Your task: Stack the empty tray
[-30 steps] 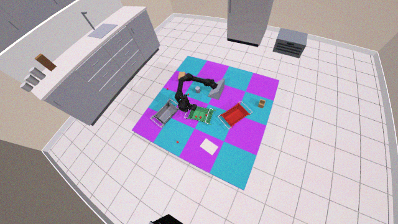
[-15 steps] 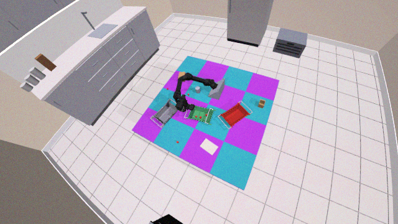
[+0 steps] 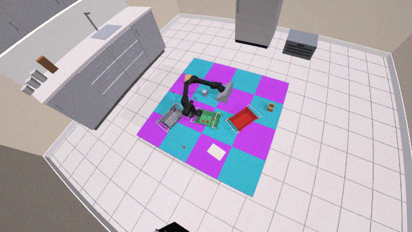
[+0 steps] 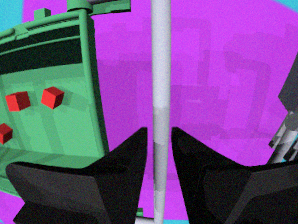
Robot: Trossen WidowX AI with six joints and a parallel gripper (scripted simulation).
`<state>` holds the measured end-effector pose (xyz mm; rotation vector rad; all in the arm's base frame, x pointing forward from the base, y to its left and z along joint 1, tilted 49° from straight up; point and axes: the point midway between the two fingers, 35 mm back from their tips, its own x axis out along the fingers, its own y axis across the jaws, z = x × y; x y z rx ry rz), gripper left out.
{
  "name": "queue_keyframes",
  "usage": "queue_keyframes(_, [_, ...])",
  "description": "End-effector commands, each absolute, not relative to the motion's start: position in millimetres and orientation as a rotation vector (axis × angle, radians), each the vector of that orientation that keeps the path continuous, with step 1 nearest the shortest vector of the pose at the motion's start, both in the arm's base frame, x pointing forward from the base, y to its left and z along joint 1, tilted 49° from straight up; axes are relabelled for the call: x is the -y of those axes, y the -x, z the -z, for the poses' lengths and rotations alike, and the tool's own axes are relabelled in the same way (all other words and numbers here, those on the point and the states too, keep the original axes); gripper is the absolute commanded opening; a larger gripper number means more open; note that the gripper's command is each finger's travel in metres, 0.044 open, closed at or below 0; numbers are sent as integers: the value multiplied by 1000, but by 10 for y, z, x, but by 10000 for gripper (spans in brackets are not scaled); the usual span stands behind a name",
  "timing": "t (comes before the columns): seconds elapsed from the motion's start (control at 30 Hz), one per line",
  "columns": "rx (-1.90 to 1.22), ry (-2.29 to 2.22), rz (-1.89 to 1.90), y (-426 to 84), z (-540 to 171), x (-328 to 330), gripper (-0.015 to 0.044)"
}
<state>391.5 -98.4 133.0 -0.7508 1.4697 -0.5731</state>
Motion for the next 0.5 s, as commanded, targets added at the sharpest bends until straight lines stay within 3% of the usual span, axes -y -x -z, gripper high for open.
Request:
queue_keyframes(0.0, [-1475, 760, 570, -3897, -1313, 976, 85])
queue_keyframes(0.47, [-1476, 758, 568, -3850, -1287, 538, 85])
